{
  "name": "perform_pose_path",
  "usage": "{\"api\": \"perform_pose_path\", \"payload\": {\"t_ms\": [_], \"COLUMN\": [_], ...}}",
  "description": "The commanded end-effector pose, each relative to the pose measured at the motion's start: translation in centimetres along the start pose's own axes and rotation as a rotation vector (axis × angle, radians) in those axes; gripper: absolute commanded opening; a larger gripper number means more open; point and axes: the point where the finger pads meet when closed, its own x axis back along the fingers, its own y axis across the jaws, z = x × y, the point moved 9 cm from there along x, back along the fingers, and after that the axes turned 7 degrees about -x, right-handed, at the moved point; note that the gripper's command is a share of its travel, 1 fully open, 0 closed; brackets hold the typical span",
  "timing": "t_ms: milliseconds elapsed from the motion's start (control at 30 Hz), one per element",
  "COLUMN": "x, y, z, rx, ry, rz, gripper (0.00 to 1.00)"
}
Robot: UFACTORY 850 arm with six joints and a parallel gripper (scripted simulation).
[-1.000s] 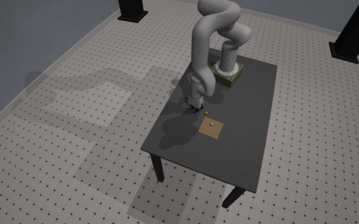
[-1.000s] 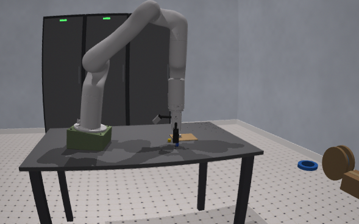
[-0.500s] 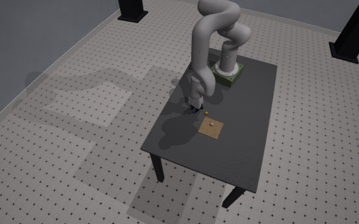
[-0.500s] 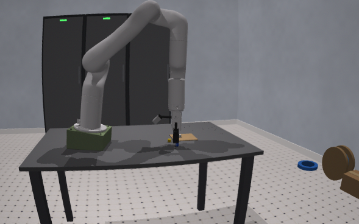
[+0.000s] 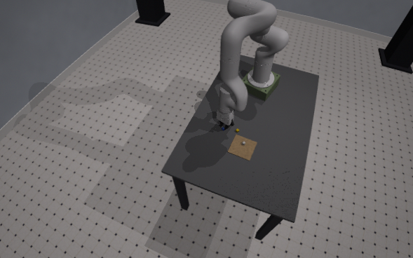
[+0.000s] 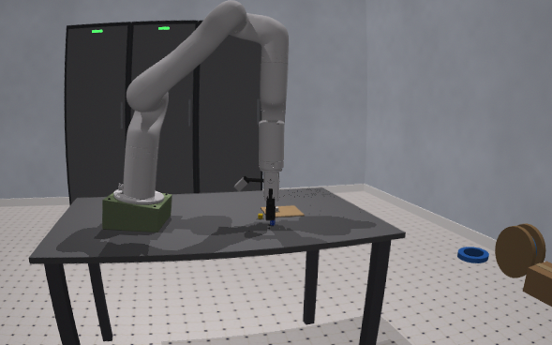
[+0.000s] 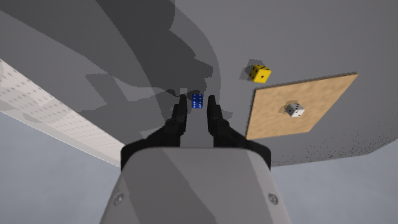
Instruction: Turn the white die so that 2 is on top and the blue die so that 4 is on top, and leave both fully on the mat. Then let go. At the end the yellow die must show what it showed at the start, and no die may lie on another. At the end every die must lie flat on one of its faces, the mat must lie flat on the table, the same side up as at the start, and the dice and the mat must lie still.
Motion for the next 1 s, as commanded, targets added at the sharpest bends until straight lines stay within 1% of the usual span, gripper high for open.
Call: {"api": "perform_pose_path", "payload": {"t_ms": [0,633,967], "x": [0.04,0.02,-0.39], "y": [0.02,0.02,0.02], "z": [-0.06,-0.06,-0.06], "rx": [0.0,0.0,0.0], "ry": [-0.001,-0.001,-0.001], "rz": [0.0,0.0,0.0], "gripper": [0.31,0.31,0.31]}}
